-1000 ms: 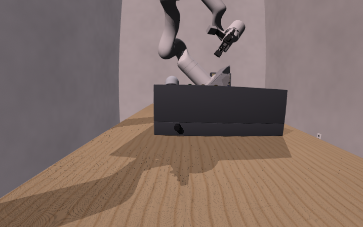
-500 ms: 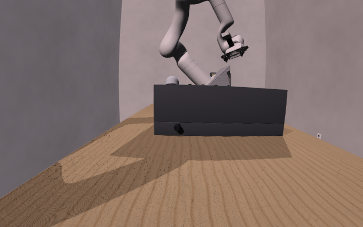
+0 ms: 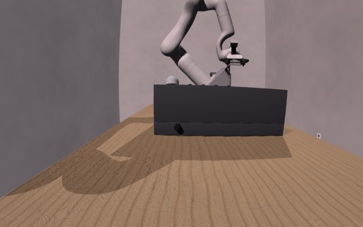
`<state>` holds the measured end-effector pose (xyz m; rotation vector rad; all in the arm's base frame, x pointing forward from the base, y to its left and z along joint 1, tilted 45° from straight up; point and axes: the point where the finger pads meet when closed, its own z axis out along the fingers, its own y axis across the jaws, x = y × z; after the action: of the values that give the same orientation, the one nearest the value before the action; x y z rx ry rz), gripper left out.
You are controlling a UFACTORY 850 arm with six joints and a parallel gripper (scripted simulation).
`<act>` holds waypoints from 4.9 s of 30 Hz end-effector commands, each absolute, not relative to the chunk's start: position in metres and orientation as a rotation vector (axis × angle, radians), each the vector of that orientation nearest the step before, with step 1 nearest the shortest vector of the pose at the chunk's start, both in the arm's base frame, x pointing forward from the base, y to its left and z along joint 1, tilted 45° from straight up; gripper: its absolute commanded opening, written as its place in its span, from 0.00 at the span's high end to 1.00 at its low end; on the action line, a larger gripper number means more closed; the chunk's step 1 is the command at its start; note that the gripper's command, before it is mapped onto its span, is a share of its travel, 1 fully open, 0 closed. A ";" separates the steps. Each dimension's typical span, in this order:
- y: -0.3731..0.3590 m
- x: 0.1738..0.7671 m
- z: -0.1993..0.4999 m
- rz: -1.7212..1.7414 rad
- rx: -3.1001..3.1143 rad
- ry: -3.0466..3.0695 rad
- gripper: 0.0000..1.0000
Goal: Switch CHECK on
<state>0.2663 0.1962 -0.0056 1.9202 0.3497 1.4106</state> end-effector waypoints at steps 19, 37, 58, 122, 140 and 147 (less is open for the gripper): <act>0.198 0.260 -0.008 1.398 1.918 0.375 0.00; 0.198 0.260 -0.008 1.398 1.918 0.375 0.00; 0.198 0.260 -0.008 1.398 1.918 0.375 0.00; -0.037 0.360 0.119 1.301 2.055 0.140 0.00; -0.037 0.360 0.119 1.301 2.055 0.140 0.00; -0.037 0.360 0.119 1.301 2.055 0.140 0.00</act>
<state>0.3593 -0.0376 0.1191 2.0554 0.1399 1.2992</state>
